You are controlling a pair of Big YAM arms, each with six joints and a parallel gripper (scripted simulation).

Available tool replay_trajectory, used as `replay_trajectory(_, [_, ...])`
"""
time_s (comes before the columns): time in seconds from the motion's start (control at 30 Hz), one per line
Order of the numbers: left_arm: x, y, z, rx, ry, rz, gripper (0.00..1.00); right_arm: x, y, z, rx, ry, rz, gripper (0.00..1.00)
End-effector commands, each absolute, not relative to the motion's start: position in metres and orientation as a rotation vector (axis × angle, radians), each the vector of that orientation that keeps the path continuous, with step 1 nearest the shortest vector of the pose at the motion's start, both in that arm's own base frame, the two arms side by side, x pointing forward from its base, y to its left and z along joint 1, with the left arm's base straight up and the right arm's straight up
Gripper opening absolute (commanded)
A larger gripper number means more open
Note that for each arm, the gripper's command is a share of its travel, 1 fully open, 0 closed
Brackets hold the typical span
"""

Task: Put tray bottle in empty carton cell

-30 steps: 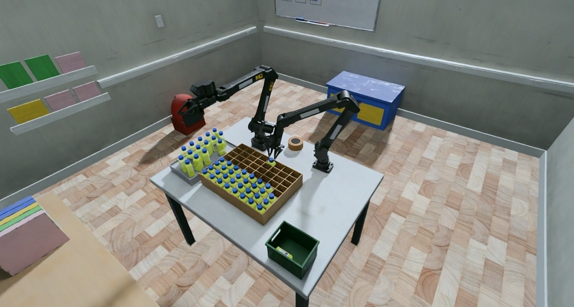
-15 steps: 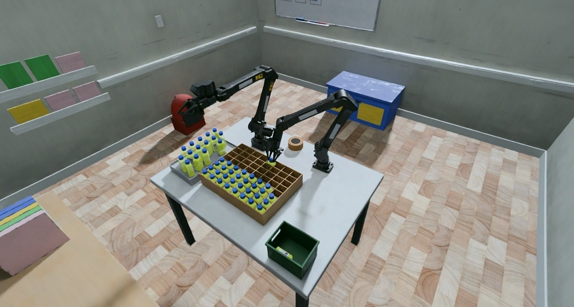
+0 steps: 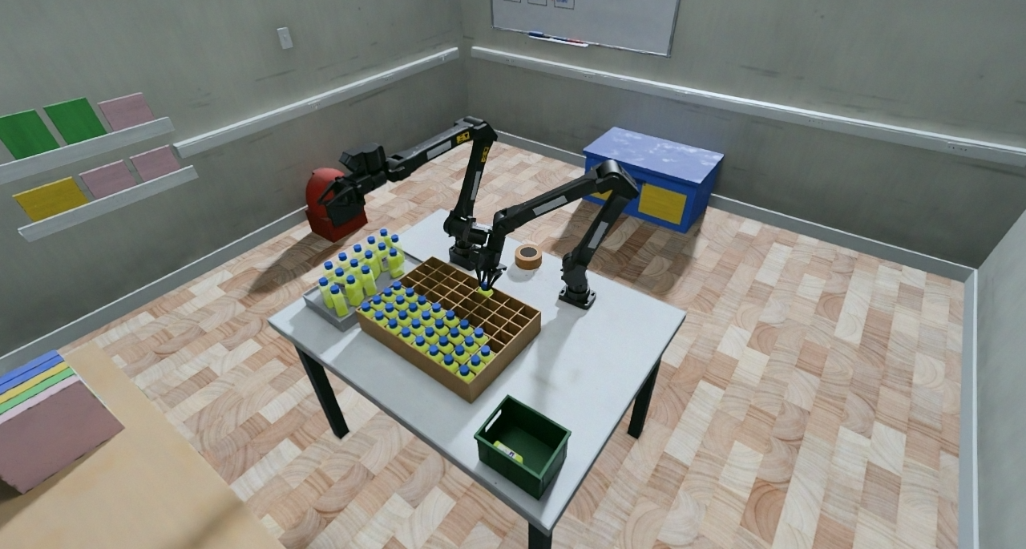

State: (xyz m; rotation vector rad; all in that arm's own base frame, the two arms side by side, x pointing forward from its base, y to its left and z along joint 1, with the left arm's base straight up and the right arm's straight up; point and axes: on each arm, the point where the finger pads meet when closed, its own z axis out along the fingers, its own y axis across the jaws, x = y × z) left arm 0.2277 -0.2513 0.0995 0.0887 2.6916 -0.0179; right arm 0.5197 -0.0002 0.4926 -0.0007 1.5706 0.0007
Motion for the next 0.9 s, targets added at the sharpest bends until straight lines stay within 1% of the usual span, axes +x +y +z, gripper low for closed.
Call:
replay_trajectory(0.0, [0.2306,-0.2570,0.1057,0.100,2.685,-0.027,0.34,0.5122,-0.0066,0.5015,0.021,1.546,0.000,0.42])
replay_trajectory(0.87, [0.2306,-0.2570,0.1057,0.100,2.685,-0.027,0.30,0.5122,-0.0066,0.5015,0.021,1.546,0.000,0.42])
